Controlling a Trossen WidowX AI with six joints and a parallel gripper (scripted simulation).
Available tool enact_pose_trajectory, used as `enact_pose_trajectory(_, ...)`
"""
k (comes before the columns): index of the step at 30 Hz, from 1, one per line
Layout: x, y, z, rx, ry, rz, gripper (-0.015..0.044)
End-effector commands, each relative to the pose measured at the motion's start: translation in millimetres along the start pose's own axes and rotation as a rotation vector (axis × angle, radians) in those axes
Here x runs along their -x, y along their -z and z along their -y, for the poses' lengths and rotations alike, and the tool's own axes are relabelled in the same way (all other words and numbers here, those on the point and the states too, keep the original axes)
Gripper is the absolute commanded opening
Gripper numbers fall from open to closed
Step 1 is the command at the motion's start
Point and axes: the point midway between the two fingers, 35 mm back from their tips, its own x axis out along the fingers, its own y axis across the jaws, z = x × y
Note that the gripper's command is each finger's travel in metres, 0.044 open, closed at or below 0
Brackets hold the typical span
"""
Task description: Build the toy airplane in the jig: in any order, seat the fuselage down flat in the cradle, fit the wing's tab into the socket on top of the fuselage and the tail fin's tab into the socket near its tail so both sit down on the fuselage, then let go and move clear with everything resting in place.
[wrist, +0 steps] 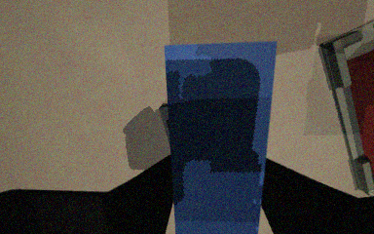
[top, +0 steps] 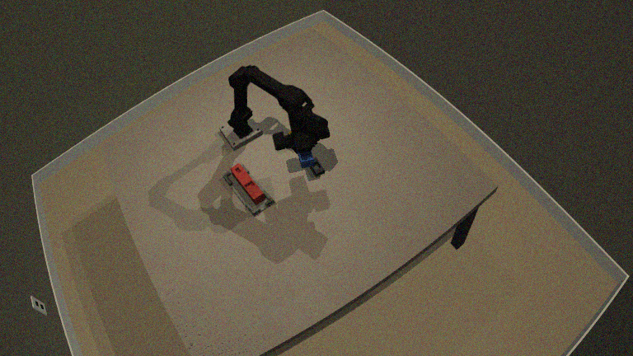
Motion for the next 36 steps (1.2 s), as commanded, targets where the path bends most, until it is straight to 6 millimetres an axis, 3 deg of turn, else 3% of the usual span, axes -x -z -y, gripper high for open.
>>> enact_pose_trajectory(1,-1.3,-3.2,10.3,-0.058,-0.003,-0.001,0.0000)
enact_pose_trajectory(36,-20.0,-25.7,120.7,-0.629,0.006,0.004,0.0000)
